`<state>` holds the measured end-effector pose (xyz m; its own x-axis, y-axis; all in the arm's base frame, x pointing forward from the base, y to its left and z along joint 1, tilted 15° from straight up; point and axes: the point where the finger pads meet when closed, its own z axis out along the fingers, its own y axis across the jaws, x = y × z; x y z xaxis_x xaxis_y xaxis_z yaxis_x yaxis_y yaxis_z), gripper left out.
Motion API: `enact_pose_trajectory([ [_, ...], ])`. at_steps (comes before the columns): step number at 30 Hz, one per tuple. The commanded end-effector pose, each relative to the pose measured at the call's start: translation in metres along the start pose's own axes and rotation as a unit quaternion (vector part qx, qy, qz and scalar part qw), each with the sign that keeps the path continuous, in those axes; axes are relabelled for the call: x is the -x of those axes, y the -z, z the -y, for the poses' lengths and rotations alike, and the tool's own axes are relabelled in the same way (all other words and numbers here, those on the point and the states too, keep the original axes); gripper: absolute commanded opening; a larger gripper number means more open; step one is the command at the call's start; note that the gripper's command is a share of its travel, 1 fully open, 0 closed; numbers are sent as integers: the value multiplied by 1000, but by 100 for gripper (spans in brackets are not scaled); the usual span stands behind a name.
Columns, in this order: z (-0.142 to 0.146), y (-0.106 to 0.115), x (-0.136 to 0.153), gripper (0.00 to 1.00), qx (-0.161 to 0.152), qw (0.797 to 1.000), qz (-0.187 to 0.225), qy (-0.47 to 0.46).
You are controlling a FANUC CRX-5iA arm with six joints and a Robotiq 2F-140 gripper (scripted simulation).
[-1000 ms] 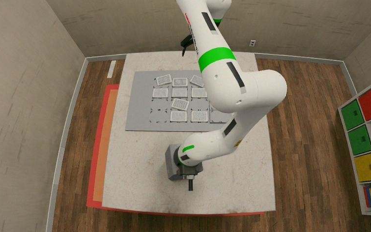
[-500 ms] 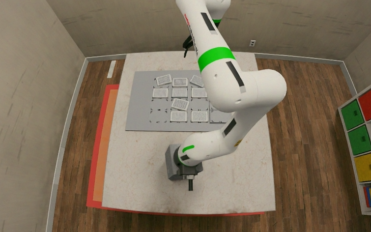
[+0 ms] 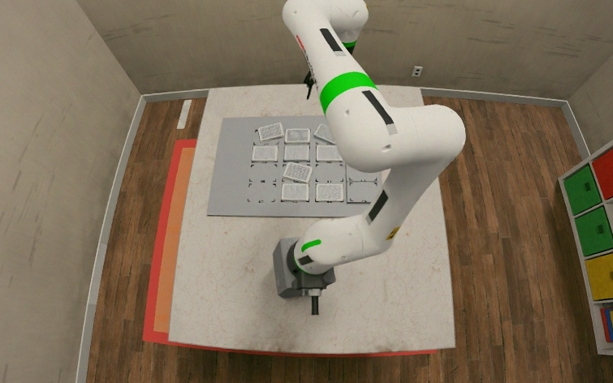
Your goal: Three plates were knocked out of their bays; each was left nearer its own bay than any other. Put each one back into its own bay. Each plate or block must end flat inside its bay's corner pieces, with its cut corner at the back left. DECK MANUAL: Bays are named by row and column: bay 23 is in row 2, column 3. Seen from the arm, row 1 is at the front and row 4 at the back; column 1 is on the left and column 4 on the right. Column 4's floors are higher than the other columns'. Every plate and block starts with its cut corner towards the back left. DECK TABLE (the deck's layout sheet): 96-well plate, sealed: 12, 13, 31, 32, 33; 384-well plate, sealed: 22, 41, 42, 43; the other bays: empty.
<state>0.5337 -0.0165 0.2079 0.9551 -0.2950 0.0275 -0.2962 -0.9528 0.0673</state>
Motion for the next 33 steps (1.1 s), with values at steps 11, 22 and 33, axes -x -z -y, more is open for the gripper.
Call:
enact_pose_trajectory([
  [11,-3,-58,-25,70,26,993,-16,-115],
  [22,-6,-100,-40,70,39,981,-28,-190],
  [33,-9,-142,-50,70,50,963,-42,-260],
])
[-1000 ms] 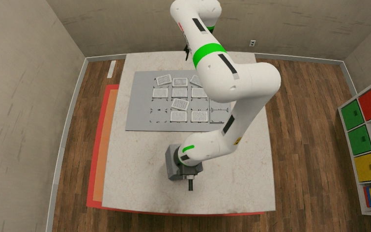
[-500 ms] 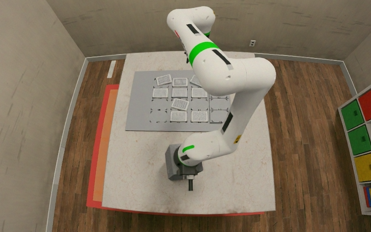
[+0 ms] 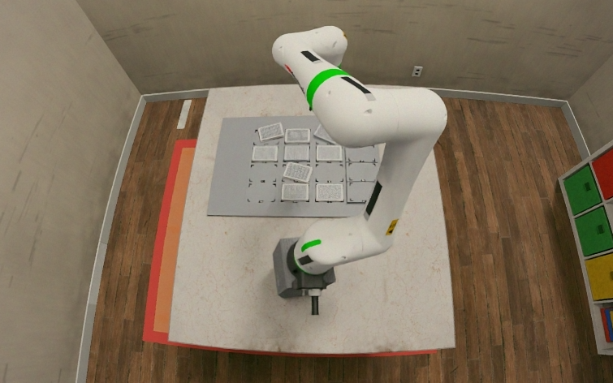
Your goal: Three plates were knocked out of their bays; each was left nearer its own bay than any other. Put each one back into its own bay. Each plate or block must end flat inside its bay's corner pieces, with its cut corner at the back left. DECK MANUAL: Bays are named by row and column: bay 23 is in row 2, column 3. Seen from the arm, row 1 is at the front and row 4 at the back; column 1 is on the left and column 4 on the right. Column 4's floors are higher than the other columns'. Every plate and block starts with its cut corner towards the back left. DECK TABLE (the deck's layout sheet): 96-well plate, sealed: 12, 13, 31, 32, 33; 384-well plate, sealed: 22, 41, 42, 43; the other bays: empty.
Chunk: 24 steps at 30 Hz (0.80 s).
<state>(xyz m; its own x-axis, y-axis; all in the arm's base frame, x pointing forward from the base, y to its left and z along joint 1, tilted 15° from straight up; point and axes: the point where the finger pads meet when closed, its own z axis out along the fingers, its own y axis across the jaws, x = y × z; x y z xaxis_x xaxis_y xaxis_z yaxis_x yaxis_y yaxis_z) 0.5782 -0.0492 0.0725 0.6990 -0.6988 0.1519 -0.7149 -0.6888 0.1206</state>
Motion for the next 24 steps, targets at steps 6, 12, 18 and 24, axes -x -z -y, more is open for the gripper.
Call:
enact_pose_trajectory([
  [6,4,-34,-4,70,7,998,-14,-69],
  [12,6,-64,-6,70,10,993,-23,-118],
  [18,7,-84,-5,70,11,986,-30,-166],
  [24,8,-114,-4,70,12,980,-34,-196],
])
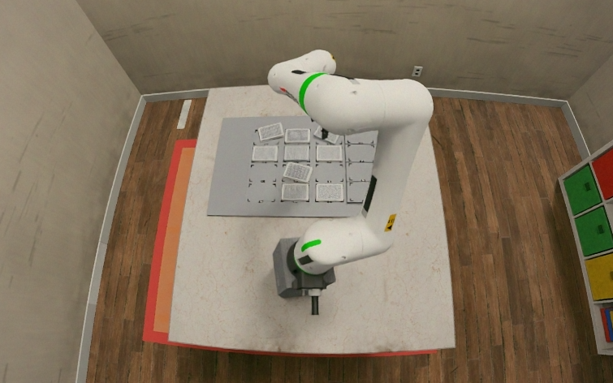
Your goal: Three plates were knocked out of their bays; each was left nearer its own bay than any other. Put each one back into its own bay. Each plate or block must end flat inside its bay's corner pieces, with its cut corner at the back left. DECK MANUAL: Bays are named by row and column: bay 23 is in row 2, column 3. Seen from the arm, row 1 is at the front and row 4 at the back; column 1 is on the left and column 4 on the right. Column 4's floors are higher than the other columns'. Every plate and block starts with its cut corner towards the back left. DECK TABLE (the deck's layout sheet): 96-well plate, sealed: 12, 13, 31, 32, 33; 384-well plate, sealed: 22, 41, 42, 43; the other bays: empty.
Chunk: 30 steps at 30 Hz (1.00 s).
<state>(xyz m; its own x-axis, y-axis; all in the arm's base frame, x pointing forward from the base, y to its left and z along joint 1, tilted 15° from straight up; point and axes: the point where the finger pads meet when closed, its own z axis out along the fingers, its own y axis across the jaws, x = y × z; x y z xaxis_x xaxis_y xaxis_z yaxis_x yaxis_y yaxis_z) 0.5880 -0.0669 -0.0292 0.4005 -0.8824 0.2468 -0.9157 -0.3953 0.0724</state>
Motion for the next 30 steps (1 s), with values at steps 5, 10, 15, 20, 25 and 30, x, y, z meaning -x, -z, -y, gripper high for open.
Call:
enact_pose_trajectory([
  [5,0,-35,5,70,-1,999,-7,-49],
  [10,0,-50,9,70,-1,997,-9,-79],
  [15,-3,-74,15,70,-2,994,-11,-109],
  [20,-6,-97,23,70,-2,988,-10,-154],
  [25,-9,-116,30,70,-3,983,-9,-183],
  [30,-13,-133,37,70,-3,977,-6,-211],
])
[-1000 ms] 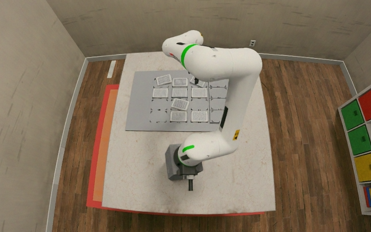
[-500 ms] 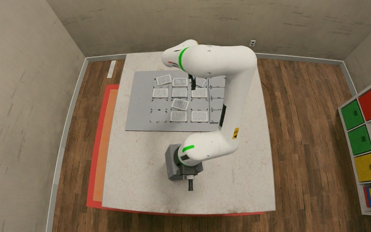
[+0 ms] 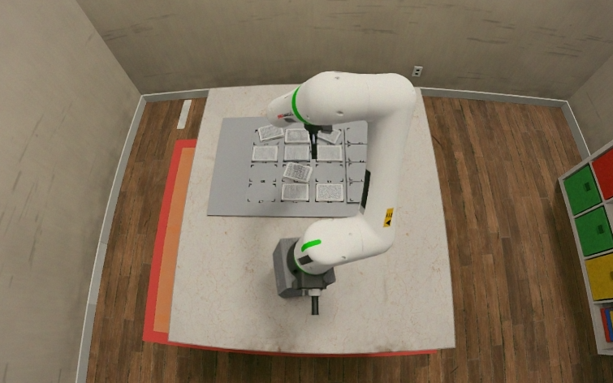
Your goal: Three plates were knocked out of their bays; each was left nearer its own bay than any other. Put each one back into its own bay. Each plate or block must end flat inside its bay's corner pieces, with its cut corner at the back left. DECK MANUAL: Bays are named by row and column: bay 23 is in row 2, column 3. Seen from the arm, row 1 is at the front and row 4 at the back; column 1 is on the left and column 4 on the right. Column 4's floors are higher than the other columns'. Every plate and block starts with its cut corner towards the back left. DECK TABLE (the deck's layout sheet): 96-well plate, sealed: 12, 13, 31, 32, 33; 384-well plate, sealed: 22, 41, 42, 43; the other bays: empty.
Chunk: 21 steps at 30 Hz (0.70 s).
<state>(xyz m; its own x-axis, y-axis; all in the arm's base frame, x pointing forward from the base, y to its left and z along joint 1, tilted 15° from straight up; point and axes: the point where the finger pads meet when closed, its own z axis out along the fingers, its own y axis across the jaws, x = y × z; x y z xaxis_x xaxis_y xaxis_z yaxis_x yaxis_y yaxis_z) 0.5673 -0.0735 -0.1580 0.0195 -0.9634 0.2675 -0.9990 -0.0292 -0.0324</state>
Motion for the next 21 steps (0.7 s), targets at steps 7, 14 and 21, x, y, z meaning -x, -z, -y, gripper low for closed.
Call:
enact_pose_trajectory([
  [7,-10,-24,8,70,-1,1000,1,-29],
  [14,-10,-24,8,70,-1,1000,1,-29],
  [21,-10,-24,8,70,-1,1000,1,-29],
])
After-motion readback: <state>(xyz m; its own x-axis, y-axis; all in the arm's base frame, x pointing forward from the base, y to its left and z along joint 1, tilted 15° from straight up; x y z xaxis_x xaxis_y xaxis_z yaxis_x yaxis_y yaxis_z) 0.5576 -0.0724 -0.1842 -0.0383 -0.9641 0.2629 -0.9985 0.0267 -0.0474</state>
